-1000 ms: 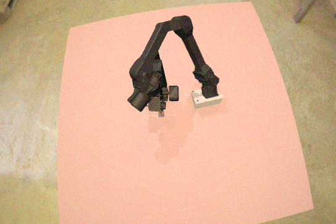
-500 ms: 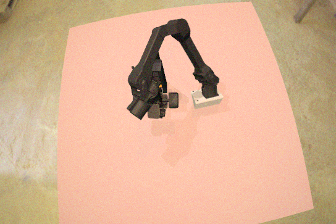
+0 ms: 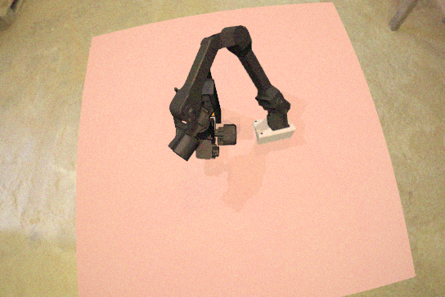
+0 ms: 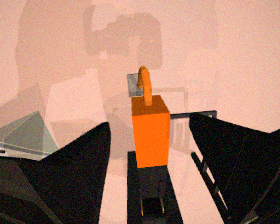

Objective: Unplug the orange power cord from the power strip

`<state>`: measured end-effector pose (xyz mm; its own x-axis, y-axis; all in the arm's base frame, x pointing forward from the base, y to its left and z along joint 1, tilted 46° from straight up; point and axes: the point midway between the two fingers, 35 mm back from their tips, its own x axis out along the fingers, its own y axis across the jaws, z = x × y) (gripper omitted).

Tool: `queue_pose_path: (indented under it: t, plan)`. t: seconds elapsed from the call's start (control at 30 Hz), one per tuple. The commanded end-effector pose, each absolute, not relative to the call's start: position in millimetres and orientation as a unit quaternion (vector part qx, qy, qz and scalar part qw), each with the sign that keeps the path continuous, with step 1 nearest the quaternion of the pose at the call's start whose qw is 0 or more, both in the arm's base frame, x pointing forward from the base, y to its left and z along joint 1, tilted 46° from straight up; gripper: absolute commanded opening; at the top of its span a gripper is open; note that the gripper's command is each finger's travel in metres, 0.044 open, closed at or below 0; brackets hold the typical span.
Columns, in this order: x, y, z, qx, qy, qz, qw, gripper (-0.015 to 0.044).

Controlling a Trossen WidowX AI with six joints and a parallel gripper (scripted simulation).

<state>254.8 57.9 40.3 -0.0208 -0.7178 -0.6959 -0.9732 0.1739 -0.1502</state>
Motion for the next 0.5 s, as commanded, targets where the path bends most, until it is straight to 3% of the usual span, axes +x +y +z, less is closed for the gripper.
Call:
queue_pose_path:
  t: [0.0,0.1,0.47]
  plan:
    - [255,59,40,-0.615,0.687,0.191,0.336,0.0368]
    - [260,72,32,-0.615,0.687,0.191,0.337,0.044]
    - [268,107,8,-0.614,0.687,0.191,0.338,0.044]
